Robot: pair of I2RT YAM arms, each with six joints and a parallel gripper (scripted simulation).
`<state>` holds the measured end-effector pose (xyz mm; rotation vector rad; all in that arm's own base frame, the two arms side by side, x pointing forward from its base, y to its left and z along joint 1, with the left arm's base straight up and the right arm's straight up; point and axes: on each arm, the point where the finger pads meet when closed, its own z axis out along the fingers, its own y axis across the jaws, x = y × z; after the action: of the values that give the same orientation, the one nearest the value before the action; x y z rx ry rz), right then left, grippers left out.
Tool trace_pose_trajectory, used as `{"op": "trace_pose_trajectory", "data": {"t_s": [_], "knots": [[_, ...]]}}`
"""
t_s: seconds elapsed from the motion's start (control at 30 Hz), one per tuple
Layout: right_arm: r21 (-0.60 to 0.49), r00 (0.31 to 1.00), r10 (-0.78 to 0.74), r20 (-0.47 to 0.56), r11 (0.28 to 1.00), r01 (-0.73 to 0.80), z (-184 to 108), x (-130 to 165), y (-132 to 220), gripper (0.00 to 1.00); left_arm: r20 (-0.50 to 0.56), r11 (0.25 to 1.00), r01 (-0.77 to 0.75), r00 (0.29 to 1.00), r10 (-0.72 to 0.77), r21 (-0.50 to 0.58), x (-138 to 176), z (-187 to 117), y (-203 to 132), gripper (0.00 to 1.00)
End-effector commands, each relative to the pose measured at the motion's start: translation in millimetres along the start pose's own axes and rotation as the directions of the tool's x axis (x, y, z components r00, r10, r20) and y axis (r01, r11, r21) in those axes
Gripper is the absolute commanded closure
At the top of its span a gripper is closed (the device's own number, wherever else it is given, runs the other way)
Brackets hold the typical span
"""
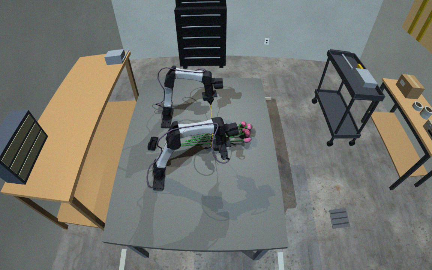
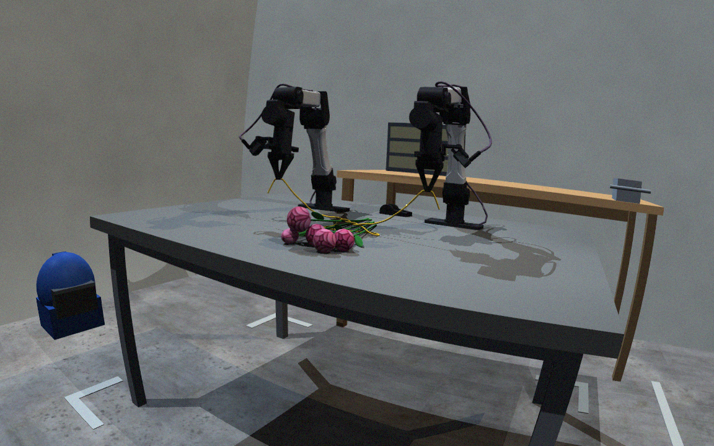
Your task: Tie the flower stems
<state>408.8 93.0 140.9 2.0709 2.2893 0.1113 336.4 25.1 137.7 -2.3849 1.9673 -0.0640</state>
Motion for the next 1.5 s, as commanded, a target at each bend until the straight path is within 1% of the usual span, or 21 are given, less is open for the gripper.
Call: {"op": "trace_pose_trajectory", "data": {"t_s": [0.0,0.07,0.1,0.17,0.2,0.37,0.47,0.57,0.7,0.8,0.9,1.0,1.27,1.47], "knots": [[0.067,1.000,-0.006,0.001,0.998,0.006,-24,-3,-17,1.00,0.001,0.998,-0.007,1.000,0.007,-0.064,-3,-26,13,1.00],[-0.009,1.000,-0.007,-0.012,1.000,0.007,-51,-2,-14,1.00,0.002,0.997,-0.007,1.000,0.007,-0.074,-3,-40,12,1.00],[-0.047,1.000,-0.007,-0.016,0.999,0.006,-64,-2,-14,1.00,-0.001,0.999,-0.007,1.000,0.007,-0.050,-3,-52,12,1.00],[-0.105,1.000,-0.007,-0.023,0.994,0.005,-84,-2,-13,1.00,-0.010,0.999,-0.006,1.000,0.007,0.037,-3,-78,10,1.00],[-0.129,1.000,-0.008,-0.025,0.992,0.004,-92,-2,-12,1.00,-0.014,0.997,-0.006,1.000,0.007,0.074,-3,-88,10,1.00],[-0.231,0.999,-0.010,-0.035,0.973,0.002,-127,-3,-11,1.00,-0.027,0.981,-0.002,1.000,0.008,0.193,-3,-123,9,1.00],[-0.273,0.999,-0.012,-0.040,0.962,0.001,-141,-2,-9,1.00,-0.033,0.968,0.000,0.999,0.009,0.250,-3,-141,9,1.00],[-0.275,0.999,-0.012,-0.040,0.961,0.001,-141,-2,-7,1.00,-0.033,0.968,0.000,0.999,0.009,0.252,-3,-141,6,1.00],[-0.333,0.999,-0.015,-0.046,0.943,-0.002,-161,-2,-8,1.00,-0.040,0.949,0.002,0.999,0.011,0.314,-3,-161,8,1.00],[-0.356,0.999,-0.016,-0.048,0.935,-0.003,-170,-2,-8,1.00,-0.042,0.942,0.003,0.999,0.012,0.336,-3,-167,8,1.00],[-0.359,0.999,-0.016,-0.049,0.933,-0.003,-171,-2,-9,1.00,-0.043,0.942,0.003,0.999,0.012,0.337,-3,-168,8,1.00],[-0.339,0.999,-0.016,-0.046,0.941,0.000,-163,-2,-5,1.00,-0.044,0.947,0.001,0.999,0.014,0.321,-2,-163,5,1.00],[-0.341,0.999,-0.018,-0.048,0.940,0.000,-164,-4,-6,1.00,-0.048,0.949,0.001,0.999,0.015,0.317,-4,-162,8,1.00],[-0.339,0.999,-0.011,-0.034,0.941,-0.001,-163,-12,-8,1.00,-0.048,0.948,0.001,0.999,0.015,0.319,-11,-162,9,1.00]]}}
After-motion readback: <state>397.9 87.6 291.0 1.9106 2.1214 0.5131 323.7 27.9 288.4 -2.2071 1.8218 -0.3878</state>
